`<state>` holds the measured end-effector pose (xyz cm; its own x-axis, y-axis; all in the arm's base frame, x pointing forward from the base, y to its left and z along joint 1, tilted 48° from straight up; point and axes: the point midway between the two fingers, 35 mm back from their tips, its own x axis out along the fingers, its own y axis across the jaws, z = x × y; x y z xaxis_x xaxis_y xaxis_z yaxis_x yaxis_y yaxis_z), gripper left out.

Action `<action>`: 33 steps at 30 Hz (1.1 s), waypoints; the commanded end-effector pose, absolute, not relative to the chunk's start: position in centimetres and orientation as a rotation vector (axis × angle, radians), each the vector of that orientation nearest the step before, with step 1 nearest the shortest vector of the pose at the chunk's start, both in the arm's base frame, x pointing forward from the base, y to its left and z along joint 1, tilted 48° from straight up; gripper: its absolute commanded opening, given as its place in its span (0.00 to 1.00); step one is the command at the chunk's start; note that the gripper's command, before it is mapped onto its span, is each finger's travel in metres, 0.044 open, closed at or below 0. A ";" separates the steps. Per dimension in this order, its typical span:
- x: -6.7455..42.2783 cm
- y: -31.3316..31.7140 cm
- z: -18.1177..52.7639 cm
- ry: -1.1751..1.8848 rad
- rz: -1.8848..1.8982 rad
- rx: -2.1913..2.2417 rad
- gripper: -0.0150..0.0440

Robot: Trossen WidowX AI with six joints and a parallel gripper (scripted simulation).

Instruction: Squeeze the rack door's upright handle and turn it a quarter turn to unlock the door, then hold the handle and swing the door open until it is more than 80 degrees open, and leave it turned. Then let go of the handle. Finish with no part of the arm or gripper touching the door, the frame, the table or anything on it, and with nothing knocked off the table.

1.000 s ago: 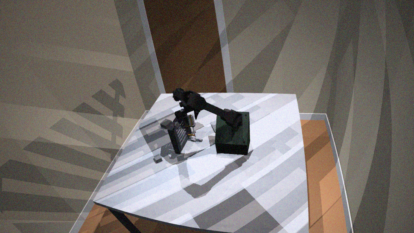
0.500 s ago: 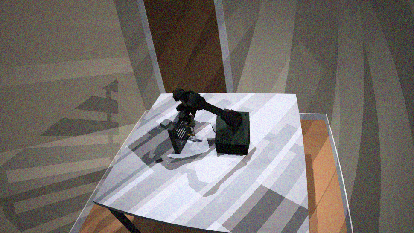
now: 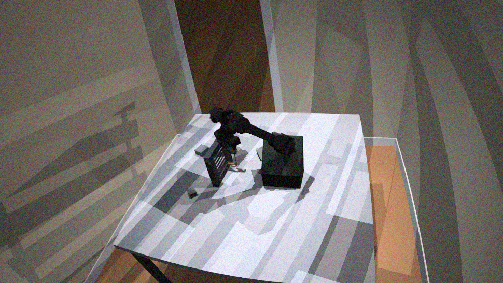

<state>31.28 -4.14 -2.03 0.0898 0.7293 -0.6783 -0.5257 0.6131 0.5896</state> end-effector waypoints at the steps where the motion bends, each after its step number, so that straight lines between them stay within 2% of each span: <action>1: 31.3 -4.1 -2.0 1.058 1.034 0.081 0.74; 19: 31.3 -4.1 -2.0 0.526 1.417 -0.631 0.74; 24: 31.3 -4.1 -2.0 0.503 1.428 -0.657 0.74; 31: 31.3 -4.1 -2.0 0.503 1.428 -0.657 0.43; 33: 31.3 -4.1 -2.0 0.503 1.428 -0.657 0.40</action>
<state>31.29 -4.12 -2.02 0.0904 0.7300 -0.6775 -0.9938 0.0217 -0.1092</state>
